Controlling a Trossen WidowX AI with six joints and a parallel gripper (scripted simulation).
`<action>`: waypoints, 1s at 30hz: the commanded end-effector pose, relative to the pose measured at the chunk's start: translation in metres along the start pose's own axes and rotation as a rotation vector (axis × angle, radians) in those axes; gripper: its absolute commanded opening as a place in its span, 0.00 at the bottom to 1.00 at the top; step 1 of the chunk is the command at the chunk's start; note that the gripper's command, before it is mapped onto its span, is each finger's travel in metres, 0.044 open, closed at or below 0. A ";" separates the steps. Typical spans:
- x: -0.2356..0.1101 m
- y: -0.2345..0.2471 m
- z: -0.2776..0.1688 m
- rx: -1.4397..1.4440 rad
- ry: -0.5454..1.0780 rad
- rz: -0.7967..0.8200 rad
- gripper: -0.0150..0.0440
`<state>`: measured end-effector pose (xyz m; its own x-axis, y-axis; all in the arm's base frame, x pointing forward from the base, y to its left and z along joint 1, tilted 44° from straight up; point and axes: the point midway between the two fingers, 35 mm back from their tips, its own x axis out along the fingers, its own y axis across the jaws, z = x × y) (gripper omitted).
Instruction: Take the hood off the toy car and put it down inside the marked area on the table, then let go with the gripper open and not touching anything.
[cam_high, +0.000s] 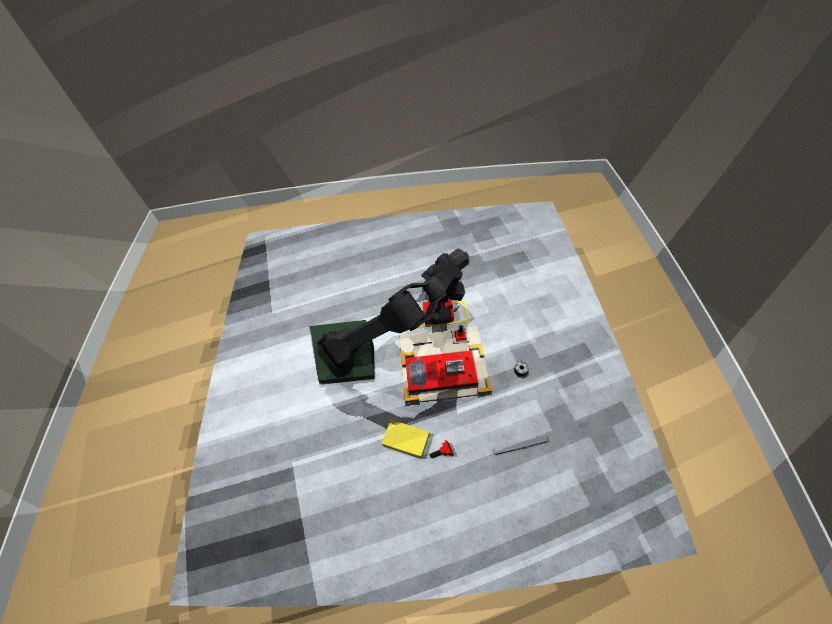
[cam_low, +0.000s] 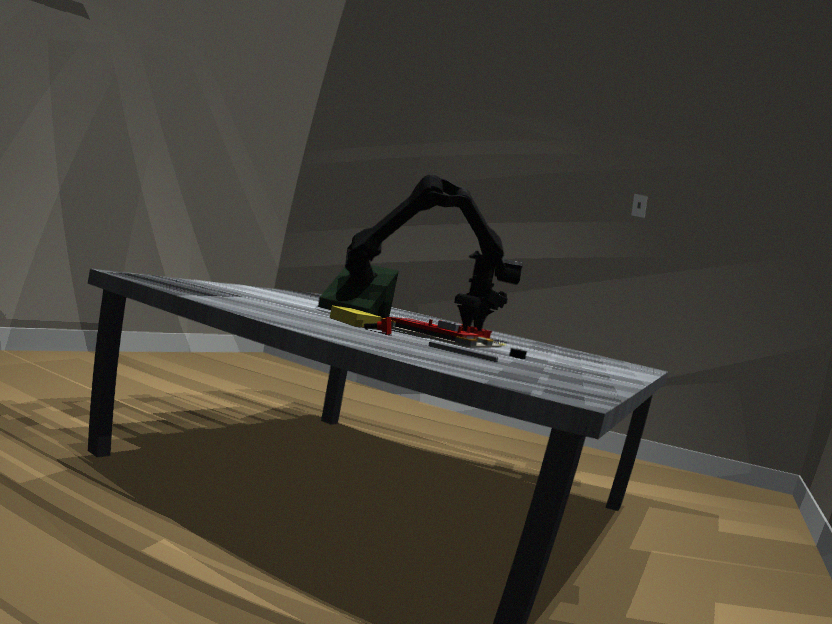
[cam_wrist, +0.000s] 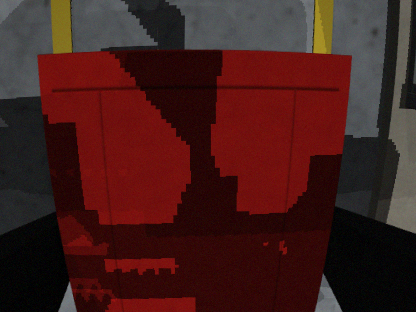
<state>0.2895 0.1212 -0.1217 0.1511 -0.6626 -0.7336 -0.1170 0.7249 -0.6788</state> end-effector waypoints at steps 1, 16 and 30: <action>0.002 0.000 0.000 -0.006 -0.003 -0.003 0.25; 0.002 0.000 0.000 0.000 0.000 0.000 0.79; -0.070 0.001 0.000 -0.001 -0.002 -0.004 1.00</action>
<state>0.2791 0.1557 -0.0851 0.1476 -0.6726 -0.7252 -0.1284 0.7140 -0.6883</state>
